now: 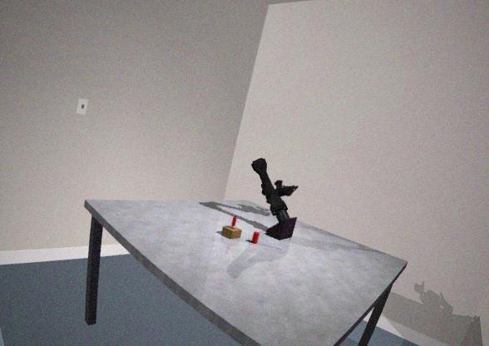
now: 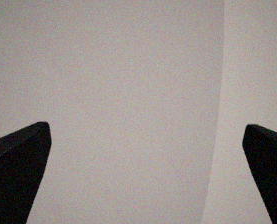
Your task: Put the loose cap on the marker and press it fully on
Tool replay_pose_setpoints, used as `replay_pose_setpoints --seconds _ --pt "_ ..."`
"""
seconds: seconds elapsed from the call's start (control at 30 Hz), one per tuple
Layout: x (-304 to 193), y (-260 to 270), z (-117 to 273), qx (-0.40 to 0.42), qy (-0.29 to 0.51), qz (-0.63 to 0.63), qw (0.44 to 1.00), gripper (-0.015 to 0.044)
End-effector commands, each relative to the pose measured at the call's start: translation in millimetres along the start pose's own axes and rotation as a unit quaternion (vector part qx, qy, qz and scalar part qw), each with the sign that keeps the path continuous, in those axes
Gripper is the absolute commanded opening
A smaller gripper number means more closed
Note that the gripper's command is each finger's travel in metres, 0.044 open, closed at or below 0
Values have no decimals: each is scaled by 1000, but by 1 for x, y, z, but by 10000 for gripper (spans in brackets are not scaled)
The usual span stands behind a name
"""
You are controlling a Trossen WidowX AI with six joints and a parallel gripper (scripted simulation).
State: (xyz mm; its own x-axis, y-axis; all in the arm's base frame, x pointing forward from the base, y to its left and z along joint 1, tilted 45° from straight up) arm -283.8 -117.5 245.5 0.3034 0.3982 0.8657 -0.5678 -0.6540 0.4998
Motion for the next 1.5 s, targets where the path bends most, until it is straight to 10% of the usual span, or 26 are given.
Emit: replay_pose_setpoints --seconds 0.0,0.17,0.77,1.47 --pt "0 0 1 1 1 0 1000 374" --pt "-4 16 24 49 34 -8 998 243" --pt "8 65 218 371 272 -36 887 243" --pt "106 -56 438 625 526 -30 576 243"
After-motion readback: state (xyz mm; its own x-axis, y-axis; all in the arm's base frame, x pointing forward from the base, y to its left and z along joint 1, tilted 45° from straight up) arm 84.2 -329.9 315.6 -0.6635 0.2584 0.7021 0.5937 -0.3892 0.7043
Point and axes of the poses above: the point midway between the two fingers, 35 mm back from their tips, its own z axis back along the fingers, its own y axis across the jaws, x = y × z, the point moved 4 cm from there along z, back along the fingers, and after that the axes turned 6 degrees about -z, right-handed, at the moved point
